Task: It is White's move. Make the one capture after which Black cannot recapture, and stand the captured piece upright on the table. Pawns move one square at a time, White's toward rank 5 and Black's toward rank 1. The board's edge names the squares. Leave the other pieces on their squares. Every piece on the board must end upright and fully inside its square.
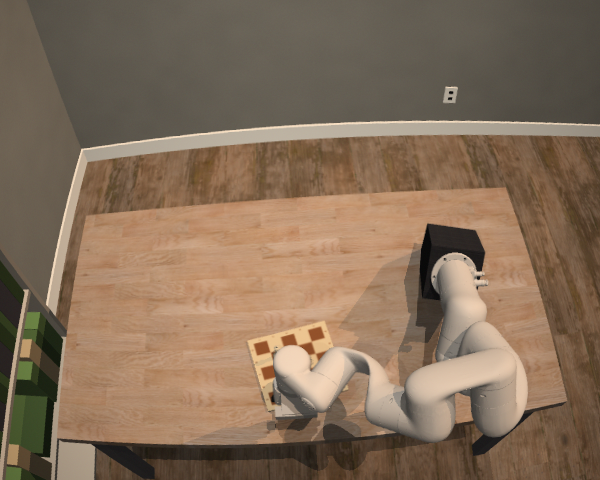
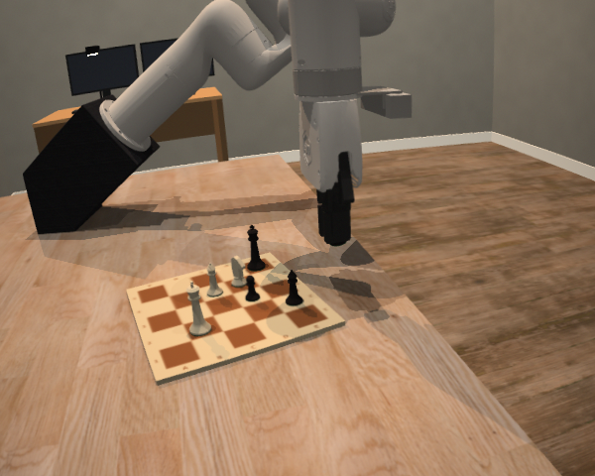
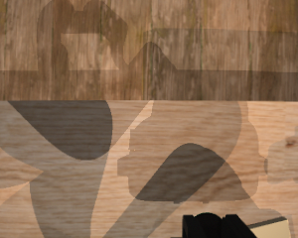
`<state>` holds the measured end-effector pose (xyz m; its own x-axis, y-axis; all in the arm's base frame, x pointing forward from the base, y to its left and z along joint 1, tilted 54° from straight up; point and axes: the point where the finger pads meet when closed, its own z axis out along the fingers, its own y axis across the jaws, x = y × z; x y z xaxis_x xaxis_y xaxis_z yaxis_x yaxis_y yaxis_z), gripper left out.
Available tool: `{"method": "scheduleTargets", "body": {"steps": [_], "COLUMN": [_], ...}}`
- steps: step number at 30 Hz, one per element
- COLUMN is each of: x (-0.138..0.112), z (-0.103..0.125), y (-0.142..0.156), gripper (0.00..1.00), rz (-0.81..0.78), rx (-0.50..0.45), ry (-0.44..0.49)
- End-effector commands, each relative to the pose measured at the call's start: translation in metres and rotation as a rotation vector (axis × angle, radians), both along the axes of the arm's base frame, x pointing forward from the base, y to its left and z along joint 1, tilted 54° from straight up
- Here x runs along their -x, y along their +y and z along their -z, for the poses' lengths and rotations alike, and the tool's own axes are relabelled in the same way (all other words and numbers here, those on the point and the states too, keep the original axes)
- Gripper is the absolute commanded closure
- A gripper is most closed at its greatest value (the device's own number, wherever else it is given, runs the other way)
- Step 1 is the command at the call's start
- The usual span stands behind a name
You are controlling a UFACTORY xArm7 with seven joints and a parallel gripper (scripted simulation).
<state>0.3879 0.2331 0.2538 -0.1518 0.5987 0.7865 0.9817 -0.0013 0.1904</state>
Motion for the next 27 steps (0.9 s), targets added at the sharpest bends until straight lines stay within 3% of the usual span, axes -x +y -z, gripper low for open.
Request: {"method": "scheduleTargets", "body": {"steps": [1,14,27], "x": [-0.005,-0.010,-0.010], "z": [0.012,0.034,0.036], "y": [0.016,0.047,0.050], "gripper": [1.00,1.00,1.00], "rz": [0.004,0.004,0.004], "rx": [-0.001,-0.001,-0.001], "ry": [-0.003,-0.003,-0.003]}}
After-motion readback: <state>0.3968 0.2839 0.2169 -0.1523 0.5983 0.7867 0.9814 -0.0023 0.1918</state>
